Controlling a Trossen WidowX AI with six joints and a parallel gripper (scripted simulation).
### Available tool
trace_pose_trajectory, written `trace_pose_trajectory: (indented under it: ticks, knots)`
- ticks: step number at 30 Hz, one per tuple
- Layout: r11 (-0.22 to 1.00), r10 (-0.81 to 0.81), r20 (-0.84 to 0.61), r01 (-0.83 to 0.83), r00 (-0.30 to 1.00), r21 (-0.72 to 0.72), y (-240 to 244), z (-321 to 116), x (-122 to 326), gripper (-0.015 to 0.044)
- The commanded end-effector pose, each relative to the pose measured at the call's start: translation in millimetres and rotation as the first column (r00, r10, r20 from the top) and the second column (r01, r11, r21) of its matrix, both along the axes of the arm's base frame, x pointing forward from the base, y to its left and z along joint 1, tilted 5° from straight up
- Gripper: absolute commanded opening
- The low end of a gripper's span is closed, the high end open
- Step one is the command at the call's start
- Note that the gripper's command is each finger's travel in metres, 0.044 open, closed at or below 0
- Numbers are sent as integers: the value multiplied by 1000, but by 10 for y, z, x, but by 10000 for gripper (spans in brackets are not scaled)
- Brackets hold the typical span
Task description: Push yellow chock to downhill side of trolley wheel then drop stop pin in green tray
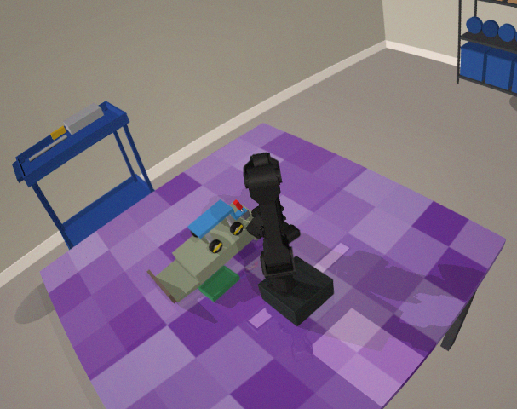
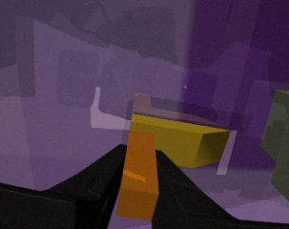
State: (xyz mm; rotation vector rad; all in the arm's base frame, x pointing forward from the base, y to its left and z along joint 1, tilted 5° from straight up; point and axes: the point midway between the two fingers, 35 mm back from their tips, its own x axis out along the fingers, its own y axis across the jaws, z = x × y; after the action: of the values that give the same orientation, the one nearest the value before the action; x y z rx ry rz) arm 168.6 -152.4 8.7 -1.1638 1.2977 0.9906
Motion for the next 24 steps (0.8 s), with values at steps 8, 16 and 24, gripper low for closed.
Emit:
trace_pose_trajectory:
  ticks: [8,16,24]
  knots:
    - [1000,6,-9,-6,1000,2,44,301,-29,0]
    - [1000,6,-9,-6,1000,2,76,564,-41,0]
    - [1000,6,-9,-6,1000,2,98,804,-50,0]
